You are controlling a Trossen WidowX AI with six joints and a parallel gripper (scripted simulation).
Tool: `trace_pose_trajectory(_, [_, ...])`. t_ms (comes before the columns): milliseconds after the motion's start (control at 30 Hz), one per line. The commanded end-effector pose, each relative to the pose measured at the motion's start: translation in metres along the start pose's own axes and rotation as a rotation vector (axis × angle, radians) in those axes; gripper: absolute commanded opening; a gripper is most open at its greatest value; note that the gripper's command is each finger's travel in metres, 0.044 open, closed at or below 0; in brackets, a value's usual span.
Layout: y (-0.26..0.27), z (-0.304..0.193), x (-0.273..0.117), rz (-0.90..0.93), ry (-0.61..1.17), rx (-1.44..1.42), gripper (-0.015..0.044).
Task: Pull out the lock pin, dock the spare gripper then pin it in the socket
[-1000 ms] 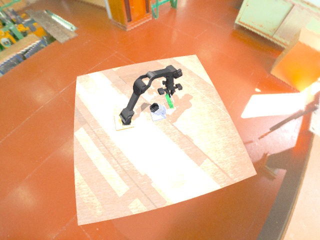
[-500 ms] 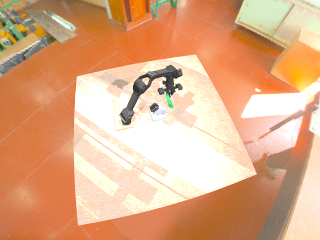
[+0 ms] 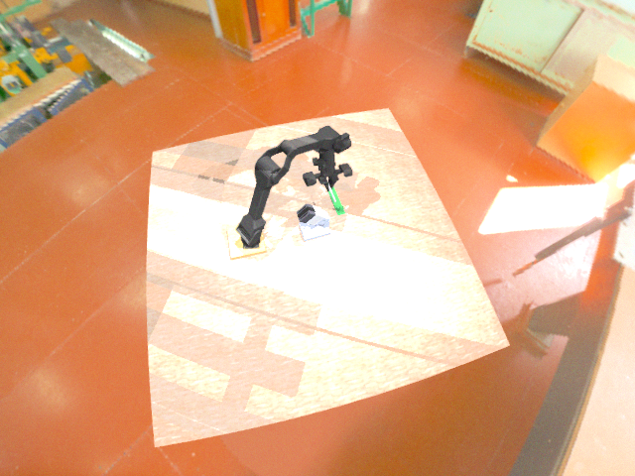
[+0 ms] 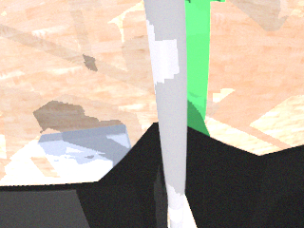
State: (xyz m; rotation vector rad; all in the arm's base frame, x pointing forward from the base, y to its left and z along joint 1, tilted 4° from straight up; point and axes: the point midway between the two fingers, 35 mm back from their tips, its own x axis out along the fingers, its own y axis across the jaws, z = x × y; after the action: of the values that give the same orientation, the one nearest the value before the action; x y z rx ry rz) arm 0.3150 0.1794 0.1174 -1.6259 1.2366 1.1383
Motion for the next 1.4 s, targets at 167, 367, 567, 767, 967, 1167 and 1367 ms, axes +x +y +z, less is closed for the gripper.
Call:
trace_pose_trajectory(167, [0.03, 0.003, -0.009, 0.004, -0.004, 0.004, 0.0])
trace_pose_trajectory(367, [0.049, 0.003, -0.013, 0.006, -0.004, 0.006, 0.0])
trace_pose_trajectory(567, [0.063, 0.003, -0.015, 0.008, -0.004, 0.007, 0.0])
trace_pose_trajectory(767, [0.062, 0.006, -0.006, 0.008, -0.005, 0.007, 0.0])
trace_pose_trajectory(967, [0.062, 0.012, 0.017, 0.008, -0.006, 0.007, 0.0])
trace_pose_trajectory(1167, [0.063, 0.017, 0.035, 0.008, -0.007, 0.008, 0.0])
trace_pose_trajectory(1367, [0.063, 0.016, 0.038, 0.006, -0.008, 0.009, 0.0])
